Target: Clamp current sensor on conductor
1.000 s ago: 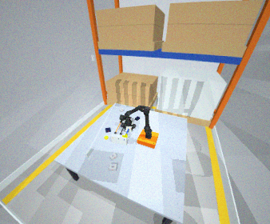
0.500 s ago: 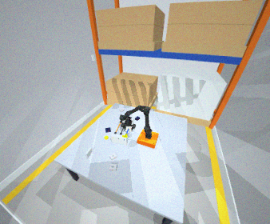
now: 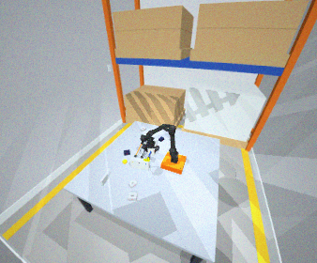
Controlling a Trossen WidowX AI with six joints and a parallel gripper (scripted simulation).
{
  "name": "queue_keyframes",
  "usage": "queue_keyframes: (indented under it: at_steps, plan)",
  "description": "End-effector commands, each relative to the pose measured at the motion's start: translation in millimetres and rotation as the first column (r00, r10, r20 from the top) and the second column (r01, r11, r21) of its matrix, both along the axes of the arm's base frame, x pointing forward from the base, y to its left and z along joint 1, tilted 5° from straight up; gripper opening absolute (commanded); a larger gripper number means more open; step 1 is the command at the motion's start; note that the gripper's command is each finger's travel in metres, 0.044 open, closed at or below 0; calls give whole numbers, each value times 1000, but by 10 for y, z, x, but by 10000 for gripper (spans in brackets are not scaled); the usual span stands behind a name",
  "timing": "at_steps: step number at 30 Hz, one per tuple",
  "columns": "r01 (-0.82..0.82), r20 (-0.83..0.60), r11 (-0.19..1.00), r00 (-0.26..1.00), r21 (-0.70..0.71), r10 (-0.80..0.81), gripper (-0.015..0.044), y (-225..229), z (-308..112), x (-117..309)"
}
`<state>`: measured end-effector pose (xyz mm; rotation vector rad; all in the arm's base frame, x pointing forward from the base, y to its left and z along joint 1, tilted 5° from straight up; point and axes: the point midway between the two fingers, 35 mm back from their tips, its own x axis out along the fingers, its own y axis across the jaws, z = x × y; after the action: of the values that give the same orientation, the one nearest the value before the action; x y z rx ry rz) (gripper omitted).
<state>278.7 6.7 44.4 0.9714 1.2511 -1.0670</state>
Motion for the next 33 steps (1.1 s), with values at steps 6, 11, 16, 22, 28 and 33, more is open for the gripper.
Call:
queue_keyframes:
  at_steps: [6,11,16,22,28,33]
  plan:
    - [0,2,1000,1000,0,0,0,1,2,5]
    - [0,2,1000,1000,0,0,0,1,2,5]
    - [-1,3,1000,1000,1,1,0,1,15,0]
    - [-4,22,1000,1000,4,4,0,7,93,-3]
    - [-8,38,1000,999,7,8,0,12,163,-7]
    - [-8,38,1000,999,7,8,0,12,163,-7]
